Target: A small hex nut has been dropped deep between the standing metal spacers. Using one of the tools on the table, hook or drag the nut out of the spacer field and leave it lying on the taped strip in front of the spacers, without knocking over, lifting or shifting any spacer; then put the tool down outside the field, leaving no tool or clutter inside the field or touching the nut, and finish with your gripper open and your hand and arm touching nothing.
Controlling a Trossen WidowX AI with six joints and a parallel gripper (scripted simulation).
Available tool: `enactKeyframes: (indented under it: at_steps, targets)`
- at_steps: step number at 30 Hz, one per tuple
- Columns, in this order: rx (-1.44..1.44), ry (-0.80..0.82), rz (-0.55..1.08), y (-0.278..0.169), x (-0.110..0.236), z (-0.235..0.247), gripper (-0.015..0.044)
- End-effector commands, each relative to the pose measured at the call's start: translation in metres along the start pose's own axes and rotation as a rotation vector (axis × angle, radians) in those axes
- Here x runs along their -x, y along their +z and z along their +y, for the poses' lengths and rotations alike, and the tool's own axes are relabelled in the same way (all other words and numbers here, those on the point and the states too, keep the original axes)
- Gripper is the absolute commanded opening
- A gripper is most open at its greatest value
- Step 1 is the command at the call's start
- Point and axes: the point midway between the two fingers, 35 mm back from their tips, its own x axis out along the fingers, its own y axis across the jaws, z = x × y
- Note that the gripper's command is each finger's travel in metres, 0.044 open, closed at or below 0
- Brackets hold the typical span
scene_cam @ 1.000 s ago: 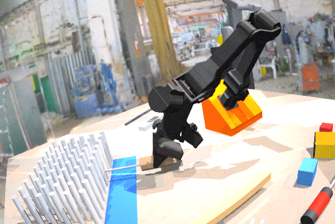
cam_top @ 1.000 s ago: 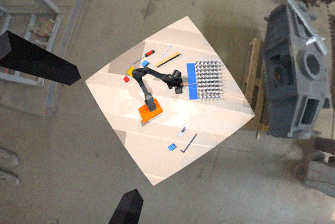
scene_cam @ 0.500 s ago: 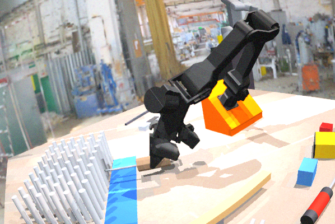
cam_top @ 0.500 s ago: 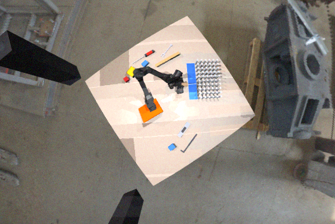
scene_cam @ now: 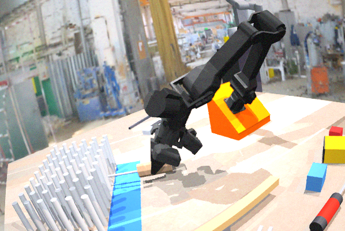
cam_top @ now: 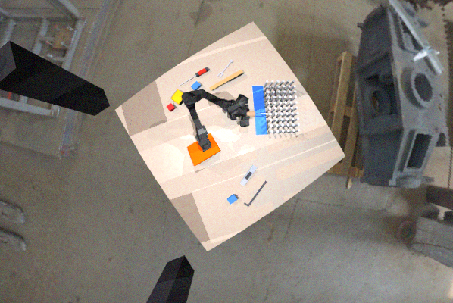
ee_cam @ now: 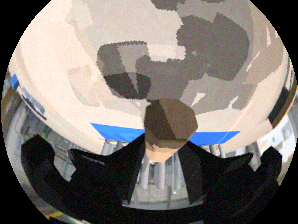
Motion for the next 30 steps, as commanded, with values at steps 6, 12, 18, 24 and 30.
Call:
enactKeyframes:
  at_steps: [6, 12, 18, 24, 30]
  targets:
    - [0.005, -0.004, 0.005, -0.008, -0.004, -0.001, 0.0]
    - [0.005, -0.004, 0.005, -0.011, -0.006, -0.001, 0.0]
    - [0.005, -0.004, 0.005, -0.014, -0.008, -0.001, 0.0]
    - [0.006, -0.005, 0.005, -0.017, -0.01, -0.001, 0.0]
    - [0.006, -0.005, 0.005, -0.021, -0.012, -0.001, 0.0]
